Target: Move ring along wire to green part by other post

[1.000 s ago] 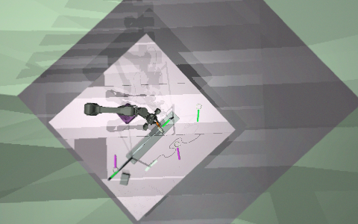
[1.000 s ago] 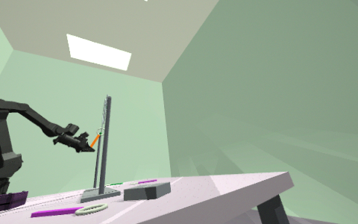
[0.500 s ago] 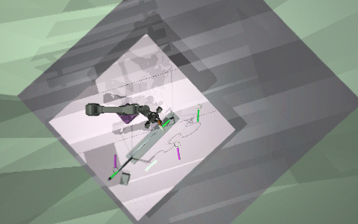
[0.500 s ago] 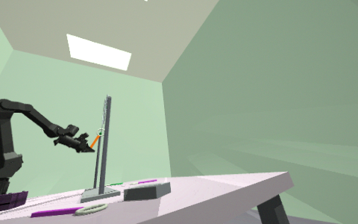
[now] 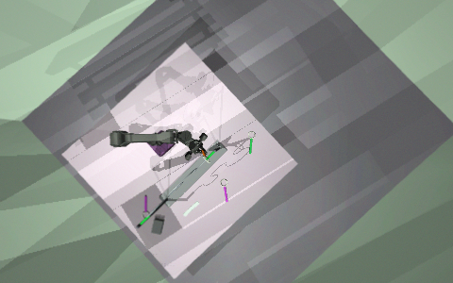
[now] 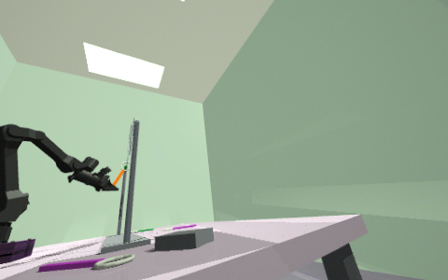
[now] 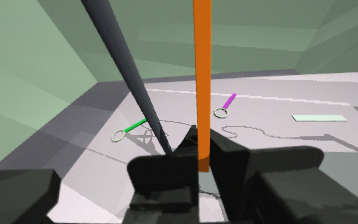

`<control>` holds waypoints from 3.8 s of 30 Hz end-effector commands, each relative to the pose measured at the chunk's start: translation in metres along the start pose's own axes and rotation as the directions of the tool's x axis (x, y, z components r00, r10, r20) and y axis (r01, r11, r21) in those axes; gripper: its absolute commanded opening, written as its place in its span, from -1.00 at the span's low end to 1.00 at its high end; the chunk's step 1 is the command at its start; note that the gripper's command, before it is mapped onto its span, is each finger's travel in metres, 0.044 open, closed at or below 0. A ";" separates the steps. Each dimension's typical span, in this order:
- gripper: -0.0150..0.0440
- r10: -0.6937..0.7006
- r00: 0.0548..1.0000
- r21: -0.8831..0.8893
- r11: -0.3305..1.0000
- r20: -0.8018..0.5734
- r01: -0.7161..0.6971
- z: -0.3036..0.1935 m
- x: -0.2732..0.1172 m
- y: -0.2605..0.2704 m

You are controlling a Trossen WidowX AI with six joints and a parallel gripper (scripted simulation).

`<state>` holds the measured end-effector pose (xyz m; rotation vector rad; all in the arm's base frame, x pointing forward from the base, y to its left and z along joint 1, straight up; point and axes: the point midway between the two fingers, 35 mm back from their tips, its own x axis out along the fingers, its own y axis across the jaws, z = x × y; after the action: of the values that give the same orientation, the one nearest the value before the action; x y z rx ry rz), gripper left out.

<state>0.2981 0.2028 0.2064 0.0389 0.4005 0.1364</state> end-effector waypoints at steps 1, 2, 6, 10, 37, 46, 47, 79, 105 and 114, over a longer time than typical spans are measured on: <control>-1.00 -0.003 1.000 0.004 1.000 0.003 0.003 0.001 0.001 0.004; -1.00 -0.003 1.000 0.004 1.000 0.003 0.003 0.001 0.001 0.005; -1.00 -0.003 1.000 0.004 1.000 0.004 0.003 0.001 0.001 0.009; -1.00 -0.003 1.000 0.004 1.000 0.004 0.003 0.000 0.002 0.012; -1.00 -0.003 1.000 0.004 1.000 0.004 0.003 -0.015 0.009 0.011; -0.56 0.001 1.000 0.002 1.000 0.003 -0.001 -0.015 0.009 0.012; -0.47 0.001 1.000 0.002 1.000 0.003 -0.001 -0.015 0.009 0.012; 0.05 -0.003 1.000 0.005 1.000 0.001 0.003 -0.016 -0.041 0.012; 1.00 0.002 1.000 0.003 1.000 -0.001 -0.002 -0.016 -0.091 0.012; 1.00 0.002 1.000 0.003 1.000 -0.001 -0.002 -0.016 -0.091 0.012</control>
<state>0.2078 0.2031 0.2277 0.0410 0.4033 0.1426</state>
